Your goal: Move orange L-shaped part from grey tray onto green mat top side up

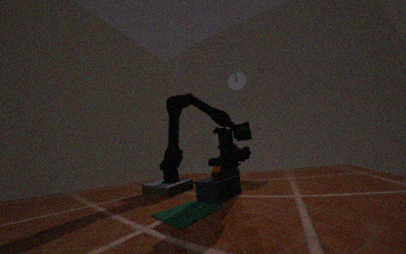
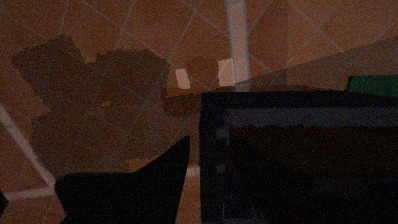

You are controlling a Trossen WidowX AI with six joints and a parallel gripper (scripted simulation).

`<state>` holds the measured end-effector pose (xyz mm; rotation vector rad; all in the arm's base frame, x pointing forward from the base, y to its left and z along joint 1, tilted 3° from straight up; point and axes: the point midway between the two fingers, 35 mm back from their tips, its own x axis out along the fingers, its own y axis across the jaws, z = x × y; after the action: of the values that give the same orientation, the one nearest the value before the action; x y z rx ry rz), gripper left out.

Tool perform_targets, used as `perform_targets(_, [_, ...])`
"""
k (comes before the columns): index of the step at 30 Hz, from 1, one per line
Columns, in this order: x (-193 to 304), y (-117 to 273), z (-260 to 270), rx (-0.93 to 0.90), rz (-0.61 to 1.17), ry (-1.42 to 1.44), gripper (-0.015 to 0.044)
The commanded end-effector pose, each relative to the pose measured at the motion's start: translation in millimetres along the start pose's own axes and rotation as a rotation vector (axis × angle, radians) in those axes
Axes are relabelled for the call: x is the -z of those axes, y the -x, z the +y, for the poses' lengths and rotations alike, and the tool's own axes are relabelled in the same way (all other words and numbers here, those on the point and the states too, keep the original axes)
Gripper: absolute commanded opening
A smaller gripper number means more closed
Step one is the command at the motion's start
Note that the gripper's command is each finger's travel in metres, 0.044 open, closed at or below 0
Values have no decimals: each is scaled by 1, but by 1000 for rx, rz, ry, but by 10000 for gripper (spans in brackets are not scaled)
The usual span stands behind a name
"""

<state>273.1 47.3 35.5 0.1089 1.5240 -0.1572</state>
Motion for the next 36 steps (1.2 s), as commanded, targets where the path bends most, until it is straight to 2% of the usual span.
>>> perform_targets(1, [3, -2, -2, 8, 8, 5, 180])
perform_targets(25, [2, 14, 10, 7, 8, 5, 180])
perform_targets(29, [-2, 45, 8, 7, 7, 5, 180])
perform_targets(33, [0, 98, 1, 8, 7, 5, 180])
perform_targets(36, [2, 108, -1, 8, 8, 5, 180])
